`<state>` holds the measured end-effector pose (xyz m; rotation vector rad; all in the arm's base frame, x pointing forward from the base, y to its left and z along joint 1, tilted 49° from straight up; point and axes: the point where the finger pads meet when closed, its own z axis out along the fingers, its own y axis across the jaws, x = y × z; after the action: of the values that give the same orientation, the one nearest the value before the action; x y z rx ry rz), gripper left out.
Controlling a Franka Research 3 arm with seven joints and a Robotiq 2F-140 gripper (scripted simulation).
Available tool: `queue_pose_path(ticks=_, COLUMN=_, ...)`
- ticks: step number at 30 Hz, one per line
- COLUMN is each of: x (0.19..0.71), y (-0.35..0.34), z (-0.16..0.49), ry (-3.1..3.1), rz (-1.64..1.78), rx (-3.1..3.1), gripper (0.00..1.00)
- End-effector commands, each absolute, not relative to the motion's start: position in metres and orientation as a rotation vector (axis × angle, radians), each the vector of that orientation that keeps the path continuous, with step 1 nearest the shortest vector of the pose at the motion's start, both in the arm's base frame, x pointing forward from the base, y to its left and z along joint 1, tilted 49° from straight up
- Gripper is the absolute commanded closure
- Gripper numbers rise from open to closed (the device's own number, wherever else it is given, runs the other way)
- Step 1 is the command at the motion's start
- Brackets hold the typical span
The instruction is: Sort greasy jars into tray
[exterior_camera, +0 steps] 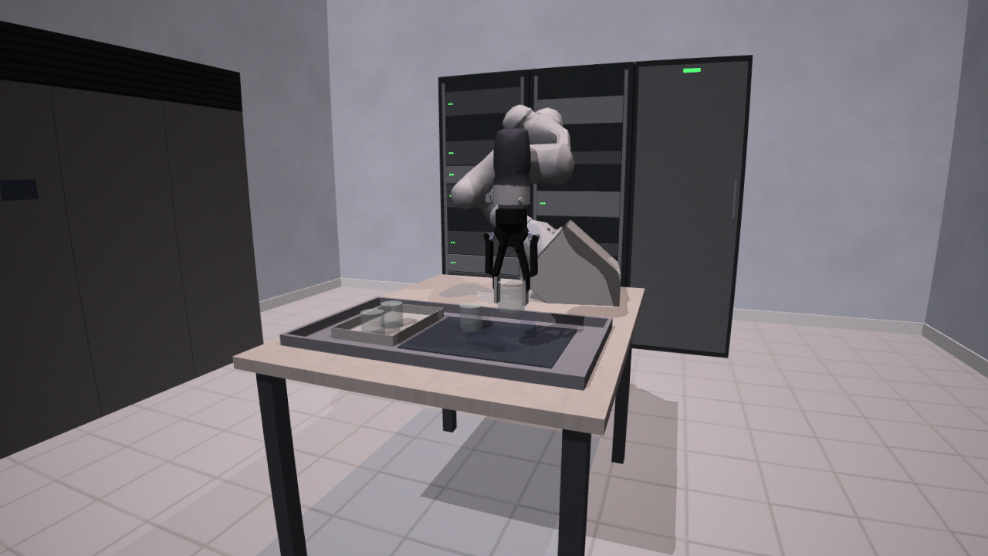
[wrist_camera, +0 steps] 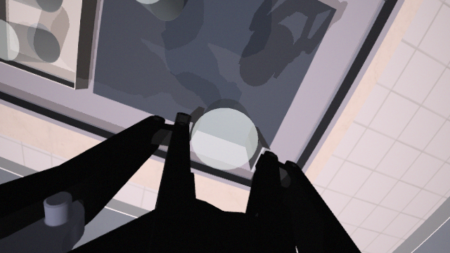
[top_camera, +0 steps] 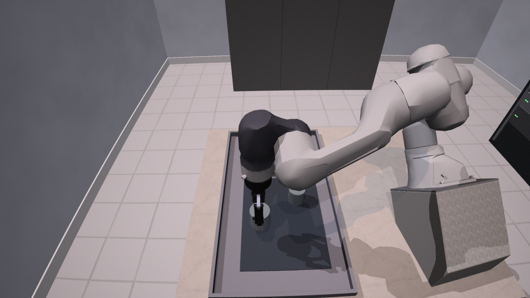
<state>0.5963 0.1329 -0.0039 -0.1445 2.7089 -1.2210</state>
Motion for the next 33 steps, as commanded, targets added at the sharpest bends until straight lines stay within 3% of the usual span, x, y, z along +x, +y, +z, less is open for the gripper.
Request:
queue_pose_path(ticks=1, x=0.592, y=0.142, z=0.004, ry=2.711, rz=-1.224, rx=-0.132, gripper=1.00)
queue_pose_path(ticks=33, x=0.559, y=0.093, z=0.062, ry=2.711, rz=-1.224, rx=-0.132, gripper=1.00)
